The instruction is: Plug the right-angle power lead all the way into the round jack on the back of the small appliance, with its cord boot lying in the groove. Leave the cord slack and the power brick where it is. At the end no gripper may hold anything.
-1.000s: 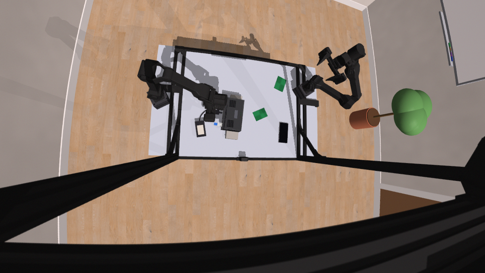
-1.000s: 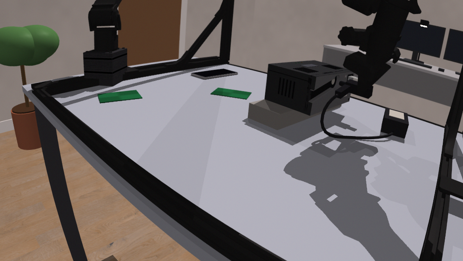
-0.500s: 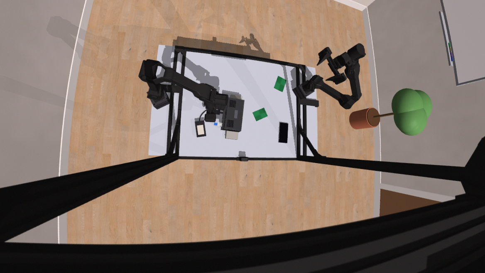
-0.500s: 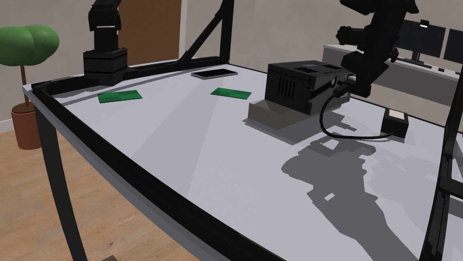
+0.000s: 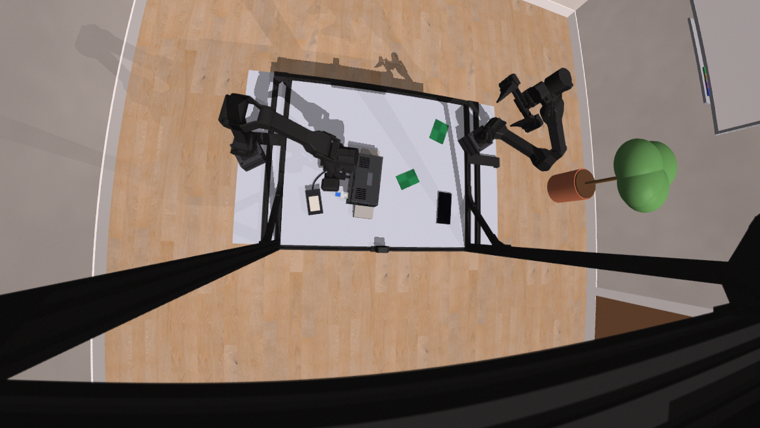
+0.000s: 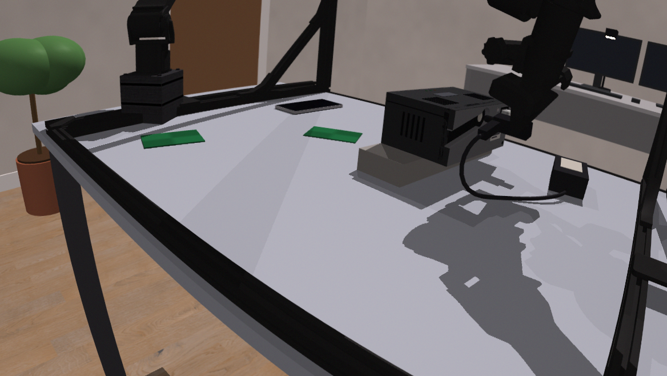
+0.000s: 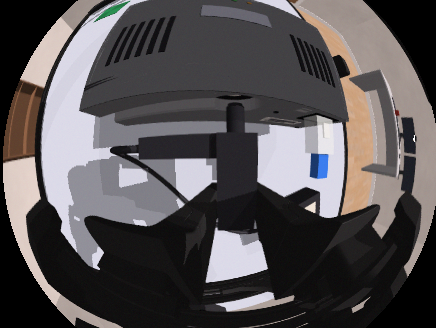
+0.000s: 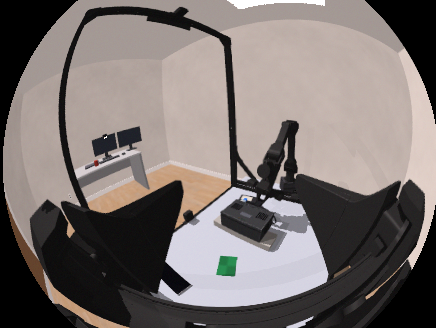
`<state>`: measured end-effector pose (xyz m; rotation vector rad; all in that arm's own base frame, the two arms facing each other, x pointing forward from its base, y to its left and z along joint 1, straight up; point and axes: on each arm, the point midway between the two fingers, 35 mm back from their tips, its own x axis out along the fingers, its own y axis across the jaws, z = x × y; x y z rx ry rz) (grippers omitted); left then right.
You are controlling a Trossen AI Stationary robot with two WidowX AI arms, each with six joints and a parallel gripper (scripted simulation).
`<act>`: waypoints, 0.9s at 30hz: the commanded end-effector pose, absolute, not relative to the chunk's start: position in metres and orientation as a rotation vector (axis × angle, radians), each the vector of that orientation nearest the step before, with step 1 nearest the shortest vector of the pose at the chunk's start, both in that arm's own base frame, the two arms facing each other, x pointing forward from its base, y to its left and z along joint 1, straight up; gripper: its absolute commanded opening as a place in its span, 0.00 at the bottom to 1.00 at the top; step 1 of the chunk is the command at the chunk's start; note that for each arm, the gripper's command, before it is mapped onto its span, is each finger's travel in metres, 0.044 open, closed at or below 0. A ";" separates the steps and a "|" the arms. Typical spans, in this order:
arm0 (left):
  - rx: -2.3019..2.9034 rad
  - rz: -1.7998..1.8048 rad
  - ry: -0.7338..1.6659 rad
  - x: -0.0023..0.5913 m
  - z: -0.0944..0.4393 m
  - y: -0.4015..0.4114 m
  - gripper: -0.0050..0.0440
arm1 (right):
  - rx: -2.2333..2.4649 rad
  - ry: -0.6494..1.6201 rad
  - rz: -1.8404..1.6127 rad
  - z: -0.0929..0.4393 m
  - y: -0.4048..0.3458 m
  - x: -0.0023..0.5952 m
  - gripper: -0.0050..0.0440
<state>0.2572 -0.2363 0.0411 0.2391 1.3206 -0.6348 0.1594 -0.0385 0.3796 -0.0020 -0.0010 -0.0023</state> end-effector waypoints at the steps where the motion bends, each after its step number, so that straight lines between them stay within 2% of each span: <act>1: 0.239 -0.639 1.321 0.258 0.041 -0.237 0.10 | 0.001 -0.001 0.000 0.380 -0.038 0.159 0.92; 27: 0.239 -0.639 1.321 0.263 0.041 -0.241 0.10 | 0.001 -0.001 0.000 0.380 -0.038 0.159 0.92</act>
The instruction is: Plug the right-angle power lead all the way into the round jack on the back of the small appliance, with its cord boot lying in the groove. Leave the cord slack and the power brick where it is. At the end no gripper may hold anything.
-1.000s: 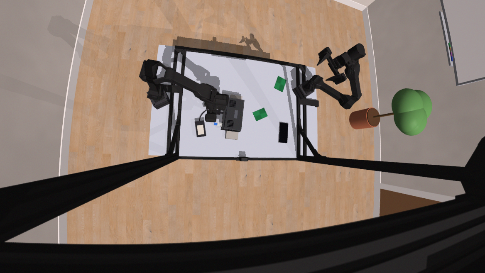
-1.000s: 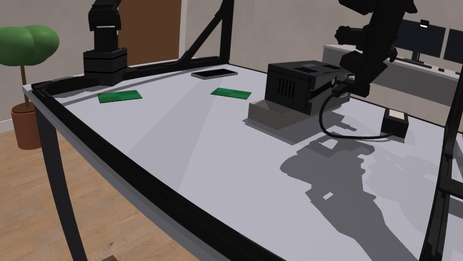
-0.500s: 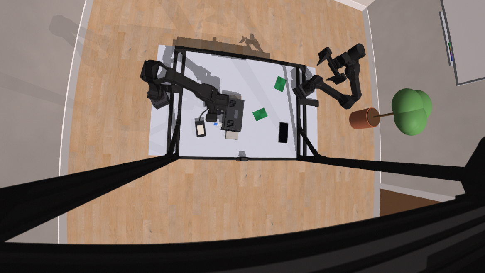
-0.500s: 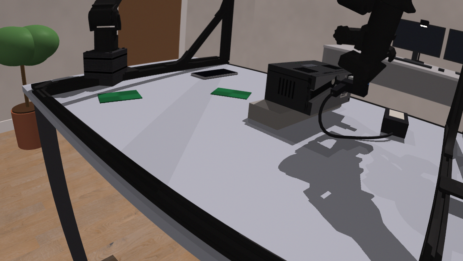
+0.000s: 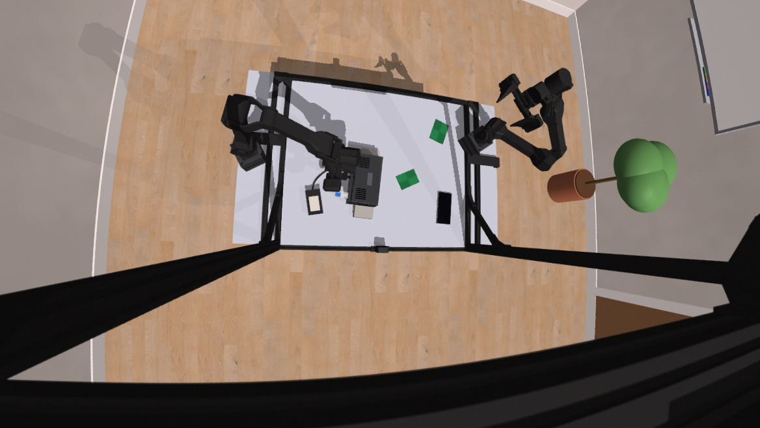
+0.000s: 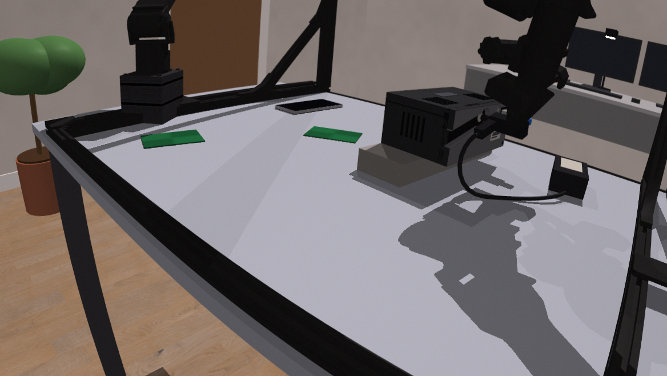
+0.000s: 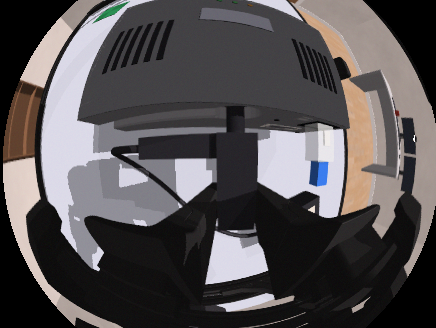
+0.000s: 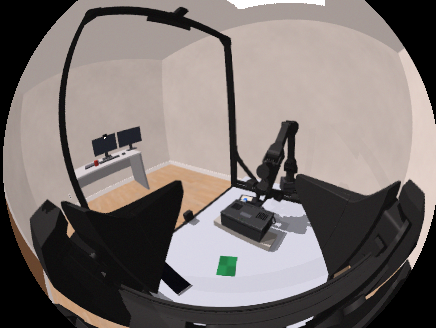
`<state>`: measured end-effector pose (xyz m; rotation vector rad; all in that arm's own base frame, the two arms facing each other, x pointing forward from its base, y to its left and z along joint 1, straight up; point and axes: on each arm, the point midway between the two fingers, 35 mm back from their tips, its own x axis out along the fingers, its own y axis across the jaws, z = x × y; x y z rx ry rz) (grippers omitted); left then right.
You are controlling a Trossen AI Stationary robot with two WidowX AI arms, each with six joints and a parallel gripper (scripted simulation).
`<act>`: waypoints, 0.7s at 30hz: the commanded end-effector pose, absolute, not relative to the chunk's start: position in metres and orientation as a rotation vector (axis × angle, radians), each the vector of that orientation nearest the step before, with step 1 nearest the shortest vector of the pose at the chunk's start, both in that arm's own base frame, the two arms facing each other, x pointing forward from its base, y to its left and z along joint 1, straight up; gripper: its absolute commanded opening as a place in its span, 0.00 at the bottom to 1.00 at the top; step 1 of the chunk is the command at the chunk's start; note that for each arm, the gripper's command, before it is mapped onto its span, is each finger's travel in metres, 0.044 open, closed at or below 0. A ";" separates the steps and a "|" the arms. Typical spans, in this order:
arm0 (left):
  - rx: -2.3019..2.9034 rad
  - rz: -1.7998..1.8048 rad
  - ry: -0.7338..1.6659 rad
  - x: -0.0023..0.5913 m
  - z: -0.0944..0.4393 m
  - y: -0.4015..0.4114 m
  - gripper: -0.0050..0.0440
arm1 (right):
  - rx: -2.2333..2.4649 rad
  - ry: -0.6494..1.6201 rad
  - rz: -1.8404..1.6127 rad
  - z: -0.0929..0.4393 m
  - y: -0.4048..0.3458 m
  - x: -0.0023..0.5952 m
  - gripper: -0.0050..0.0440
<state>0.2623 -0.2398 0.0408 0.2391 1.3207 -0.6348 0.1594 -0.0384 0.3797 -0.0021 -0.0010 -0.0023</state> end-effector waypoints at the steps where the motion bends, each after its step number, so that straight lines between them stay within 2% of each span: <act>1: 0.239 -0.639 1.321 0.264 0.041 -0.241 0.10 | 0.001 -0.001 0.000 0.380 -0.038 0.159 0.92; 21: 0.239 -0.639 1.321 0.267 0.041 -0.243 0.10 | 0.001 -0.001 0.000 0.380 -0.038 0.159 0.92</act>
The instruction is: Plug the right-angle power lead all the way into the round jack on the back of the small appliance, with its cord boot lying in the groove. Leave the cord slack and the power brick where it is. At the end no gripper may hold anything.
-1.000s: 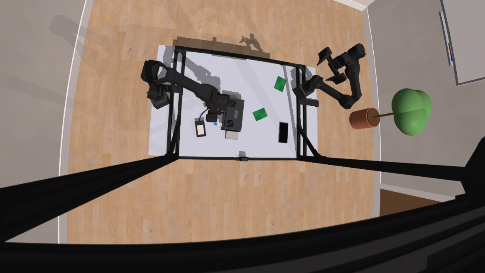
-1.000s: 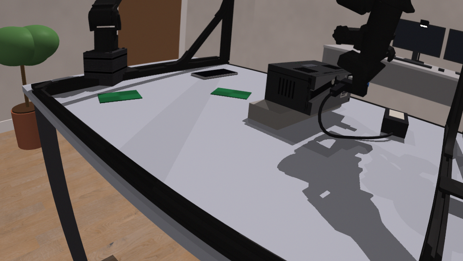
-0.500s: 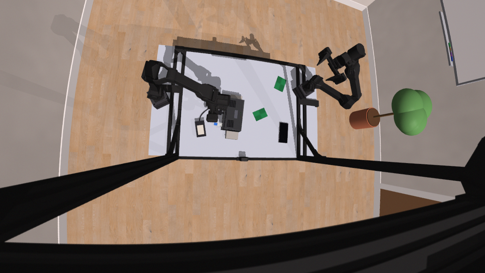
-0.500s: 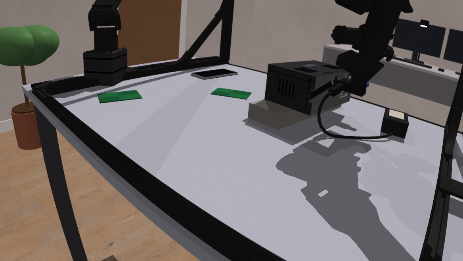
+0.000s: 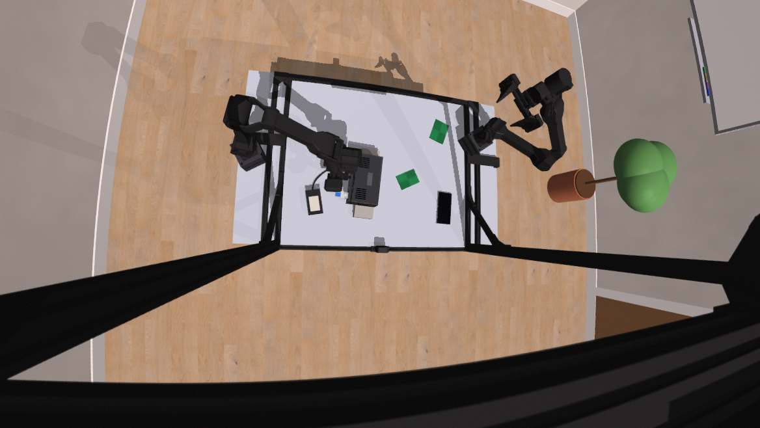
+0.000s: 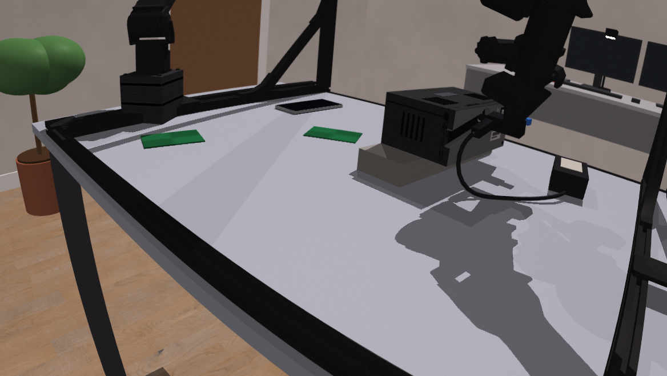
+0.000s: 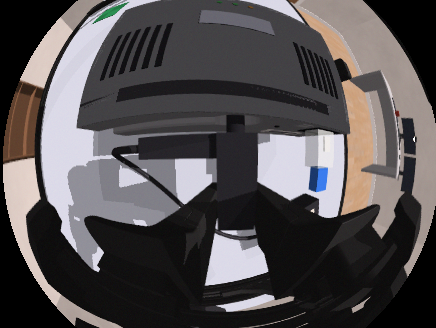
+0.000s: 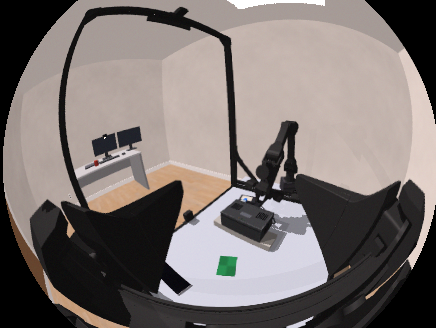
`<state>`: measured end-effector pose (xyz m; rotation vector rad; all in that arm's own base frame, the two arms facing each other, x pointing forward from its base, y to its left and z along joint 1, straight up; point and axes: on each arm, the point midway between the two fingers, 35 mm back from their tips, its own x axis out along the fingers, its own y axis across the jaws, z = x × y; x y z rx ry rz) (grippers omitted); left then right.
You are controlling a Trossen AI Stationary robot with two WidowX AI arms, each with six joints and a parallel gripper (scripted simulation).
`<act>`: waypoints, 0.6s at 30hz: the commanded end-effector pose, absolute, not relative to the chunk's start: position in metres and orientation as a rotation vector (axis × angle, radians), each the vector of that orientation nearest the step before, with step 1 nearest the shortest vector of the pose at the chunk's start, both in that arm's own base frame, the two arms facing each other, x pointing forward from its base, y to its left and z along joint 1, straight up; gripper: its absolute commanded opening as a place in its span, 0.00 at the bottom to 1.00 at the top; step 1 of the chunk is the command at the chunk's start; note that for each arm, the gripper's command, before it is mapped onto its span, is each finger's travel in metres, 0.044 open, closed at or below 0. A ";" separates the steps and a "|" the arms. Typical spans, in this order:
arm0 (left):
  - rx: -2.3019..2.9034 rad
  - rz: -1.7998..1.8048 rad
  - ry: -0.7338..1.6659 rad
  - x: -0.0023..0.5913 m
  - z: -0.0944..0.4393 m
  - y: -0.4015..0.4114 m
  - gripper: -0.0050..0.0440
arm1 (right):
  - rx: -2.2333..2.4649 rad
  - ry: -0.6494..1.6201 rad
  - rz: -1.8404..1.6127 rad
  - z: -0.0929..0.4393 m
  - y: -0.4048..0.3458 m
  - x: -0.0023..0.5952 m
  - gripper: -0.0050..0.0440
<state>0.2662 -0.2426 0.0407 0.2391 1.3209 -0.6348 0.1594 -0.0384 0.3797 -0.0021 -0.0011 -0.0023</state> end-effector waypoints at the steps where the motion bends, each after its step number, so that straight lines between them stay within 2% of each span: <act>1: 0.239 -0.639 1.321 0.267 0.041 -0.244 0.10 | 0.001 -0.001 0.000 0.380 -0.038 0.159 0.92; 18: 0.238 -0.640 1.322 0.271 0.041 -0.247 0.10 | 0.001 -0.001 0.000 0.380 -0.038 0.159 0.92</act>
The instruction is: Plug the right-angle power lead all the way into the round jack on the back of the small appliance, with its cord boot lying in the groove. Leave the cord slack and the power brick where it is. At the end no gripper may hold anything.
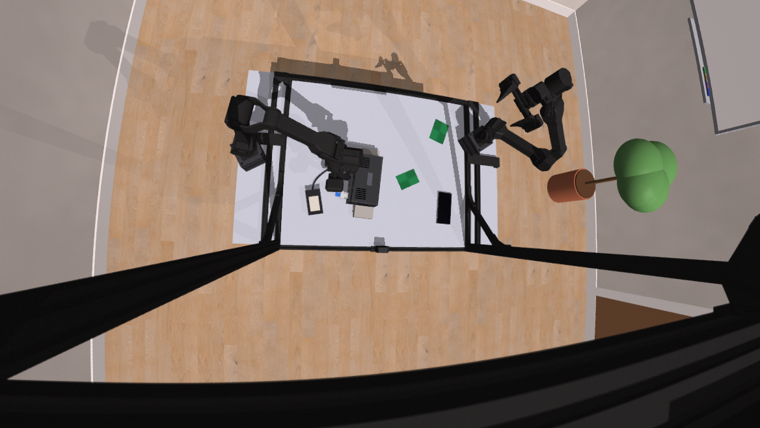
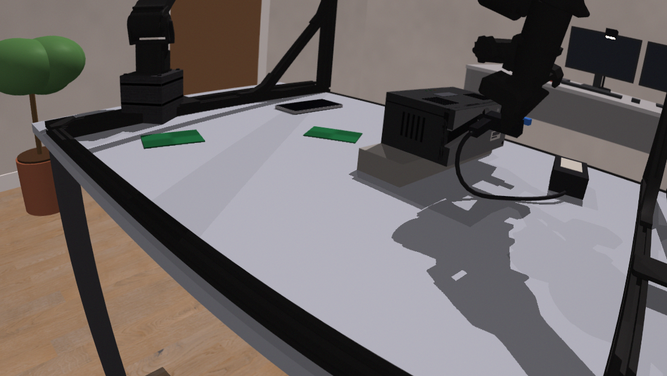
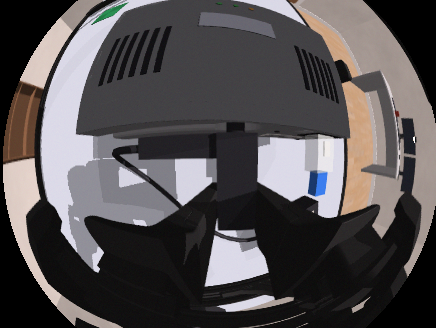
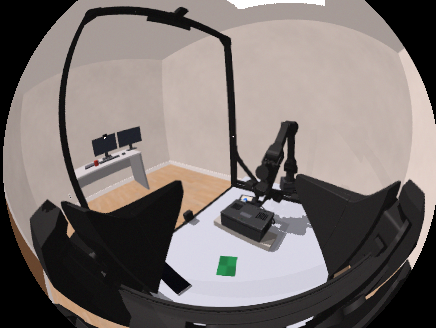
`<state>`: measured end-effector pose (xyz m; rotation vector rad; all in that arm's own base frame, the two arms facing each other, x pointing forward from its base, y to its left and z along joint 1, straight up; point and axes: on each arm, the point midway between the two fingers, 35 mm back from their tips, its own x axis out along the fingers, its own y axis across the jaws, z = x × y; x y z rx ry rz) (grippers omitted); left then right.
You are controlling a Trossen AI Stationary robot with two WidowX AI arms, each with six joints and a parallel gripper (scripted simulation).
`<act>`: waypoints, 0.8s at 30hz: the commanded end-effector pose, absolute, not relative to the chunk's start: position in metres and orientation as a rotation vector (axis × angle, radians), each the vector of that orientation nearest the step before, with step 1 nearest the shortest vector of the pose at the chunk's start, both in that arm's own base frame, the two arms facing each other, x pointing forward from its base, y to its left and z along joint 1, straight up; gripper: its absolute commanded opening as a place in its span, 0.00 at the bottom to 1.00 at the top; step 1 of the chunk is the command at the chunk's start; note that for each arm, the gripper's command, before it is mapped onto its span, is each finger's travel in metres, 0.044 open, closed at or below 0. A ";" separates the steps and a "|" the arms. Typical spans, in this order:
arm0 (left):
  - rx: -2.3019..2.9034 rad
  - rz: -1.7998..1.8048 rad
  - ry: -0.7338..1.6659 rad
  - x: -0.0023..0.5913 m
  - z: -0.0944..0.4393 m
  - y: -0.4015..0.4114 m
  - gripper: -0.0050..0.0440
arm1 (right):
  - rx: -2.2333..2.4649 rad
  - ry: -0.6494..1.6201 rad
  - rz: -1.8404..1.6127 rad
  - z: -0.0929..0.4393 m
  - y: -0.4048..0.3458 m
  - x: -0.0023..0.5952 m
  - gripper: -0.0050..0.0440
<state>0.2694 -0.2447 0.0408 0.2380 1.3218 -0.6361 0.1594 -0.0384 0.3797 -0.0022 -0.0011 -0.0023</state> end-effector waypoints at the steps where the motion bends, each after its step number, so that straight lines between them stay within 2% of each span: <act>1: 0.237 -0.640 1.322 0.272 0.041 -0.247 0.10 | 0.001 -0.001 0.000 0.380 -0.038 0.159 0.92; 24: 0.236 -0.642 1.322 0.277 0.041 -0.250 0.10 | 0.001 -0.001 0.000 0.380 -0.038 0.159 0.92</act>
